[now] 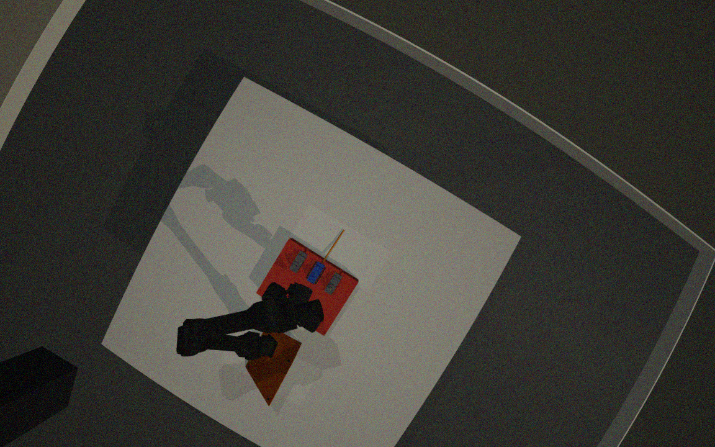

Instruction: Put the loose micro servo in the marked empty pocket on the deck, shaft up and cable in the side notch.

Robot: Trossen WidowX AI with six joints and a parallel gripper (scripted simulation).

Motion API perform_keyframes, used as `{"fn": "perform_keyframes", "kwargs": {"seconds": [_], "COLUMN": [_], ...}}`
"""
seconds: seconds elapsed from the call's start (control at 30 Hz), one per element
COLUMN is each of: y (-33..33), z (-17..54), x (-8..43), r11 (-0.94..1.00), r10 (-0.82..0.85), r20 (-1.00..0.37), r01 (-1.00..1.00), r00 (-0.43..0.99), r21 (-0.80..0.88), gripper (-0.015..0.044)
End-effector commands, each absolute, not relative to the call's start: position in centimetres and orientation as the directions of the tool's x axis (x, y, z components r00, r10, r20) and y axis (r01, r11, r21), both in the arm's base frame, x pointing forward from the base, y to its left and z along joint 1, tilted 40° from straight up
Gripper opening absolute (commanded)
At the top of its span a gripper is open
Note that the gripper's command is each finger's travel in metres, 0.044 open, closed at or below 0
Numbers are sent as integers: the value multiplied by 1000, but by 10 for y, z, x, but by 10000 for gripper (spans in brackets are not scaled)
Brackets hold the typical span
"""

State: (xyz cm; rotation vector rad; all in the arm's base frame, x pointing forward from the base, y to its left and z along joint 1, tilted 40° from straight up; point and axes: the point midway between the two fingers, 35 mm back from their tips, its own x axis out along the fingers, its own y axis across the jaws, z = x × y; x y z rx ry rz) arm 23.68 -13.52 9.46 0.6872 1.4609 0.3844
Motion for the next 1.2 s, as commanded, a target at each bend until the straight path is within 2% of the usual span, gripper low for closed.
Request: {"fn": "perform_keyframes", "kwargs": {"seconds": [0.0,0.33,1.17], "y": [-132,-161,-161], "z": [100,130,130], "x": [224,222,222], "r11": [756,780,780], "r10": [632,574,574], "r20": [-770,-804,-804], "r01": [152,195,195], "r00": [86,154,154], "r21": [637,594,594], "gripper": [440,440,440]}}
